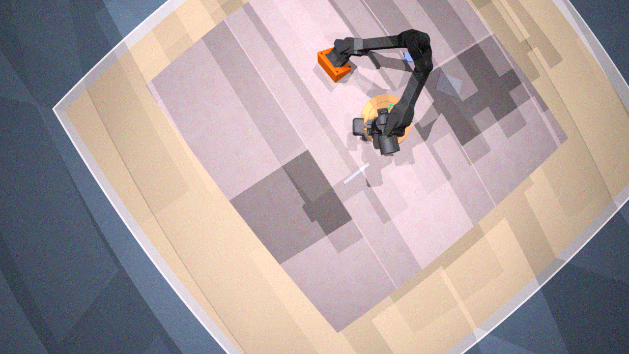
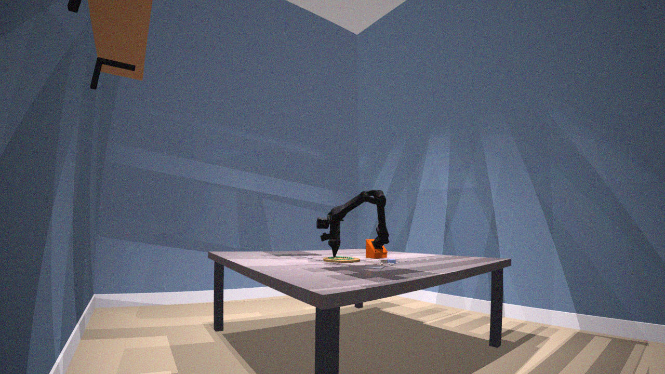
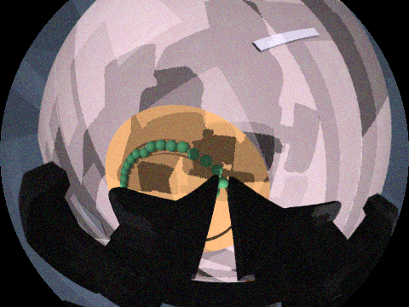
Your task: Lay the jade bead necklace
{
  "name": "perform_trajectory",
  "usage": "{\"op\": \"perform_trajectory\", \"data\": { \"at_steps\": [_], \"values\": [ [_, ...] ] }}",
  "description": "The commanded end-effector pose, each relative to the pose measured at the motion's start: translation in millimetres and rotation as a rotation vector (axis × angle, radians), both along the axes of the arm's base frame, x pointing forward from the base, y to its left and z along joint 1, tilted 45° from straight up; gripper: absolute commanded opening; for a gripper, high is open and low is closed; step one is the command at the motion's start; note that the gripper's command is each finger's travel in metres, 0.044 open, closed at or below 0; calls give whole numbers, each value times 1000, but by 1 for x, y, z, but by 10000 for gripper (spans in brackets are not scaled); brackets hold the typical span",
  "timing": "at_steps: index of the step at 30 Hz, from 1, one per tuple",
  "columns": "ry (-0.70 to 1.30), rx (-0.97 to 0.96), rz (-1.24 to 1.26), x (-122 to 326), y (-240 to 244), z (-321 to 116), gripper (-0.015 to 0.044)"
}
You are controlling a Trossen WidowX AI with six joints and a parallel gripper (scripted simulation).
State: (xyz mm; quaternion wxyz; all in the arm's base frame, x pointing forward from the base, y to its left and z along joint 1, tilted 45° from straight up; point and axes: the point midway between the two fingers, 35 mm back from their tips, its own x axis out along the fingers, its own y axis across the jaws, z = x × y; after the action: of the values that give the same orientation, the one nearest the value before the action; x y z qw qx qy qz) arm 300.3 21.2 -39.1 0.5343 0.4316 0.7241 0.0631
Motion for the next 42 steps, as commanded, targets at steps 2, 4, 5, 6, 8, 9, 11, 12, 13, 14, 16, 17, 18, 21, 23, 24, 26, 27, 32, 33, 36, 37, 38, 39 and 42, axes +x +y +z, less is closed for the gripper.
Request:
{"op": "perform_trajectory", "data": {
  "at_steps": [2, 4, 5, 6, 8, 9, 11, 12, 13, 14, 16, 17, 18, 21, 23, 24, 26, 27, 32, 33, 36, 37, 38, 39, 42],
  "values": [
    [4, 5, -4, 0, -3, 4, 0],
    [6, 6, -6, -1, -4, 5, 0],
    [6, 6, -6, -1, -4, 5, 0],
    [6, 6, -6, -1, -4, 5, 0],
    [6, 6, -6, -1, -5, 4, 0],
    [6, 6, -6, -1, -6, 3, 0],
    [6, 6, -6, -1, -7, 2, 0],
    [6, 6, -6, -1, -7, 2, 0],
    [6, 6, -6, -1, -7, 1, 0],
    [6, 6, -6, -1, -6, 1, 0],
    [6, 6, -6, -1, -4, -2, 0],
    [6, 6, -6, -1, -3, -3, 0],
    [6, 6, -6, -1, -2, -3, 0],
    [-2, 3, -2, 0, -4, -2, 26],
    [-2, 3, -2, 0, -4, -2, 79],
    [-2, 3, -2, 0, -4, -2, 105],
    [-2, 3, -2, 0, -4, -2, 157],
    [-2, 3, -2, 0, -4, -2, 184],
    [-2, 3, -2, 0, -4, -2, 315],
    [-2, 3, -2, 0, -4, -1, 341],
    [5, 6, -5, -1, -7, 2, 420],
    [8, 5, -5, -1, -5, 0, 440],
    [7, 5, -5, -1, -6, 1, 440],
    [6, 6, -6, -1, -7, 2, 440],
    [6, 6, -6, -1, -7, 2, 440]
  ]
}}
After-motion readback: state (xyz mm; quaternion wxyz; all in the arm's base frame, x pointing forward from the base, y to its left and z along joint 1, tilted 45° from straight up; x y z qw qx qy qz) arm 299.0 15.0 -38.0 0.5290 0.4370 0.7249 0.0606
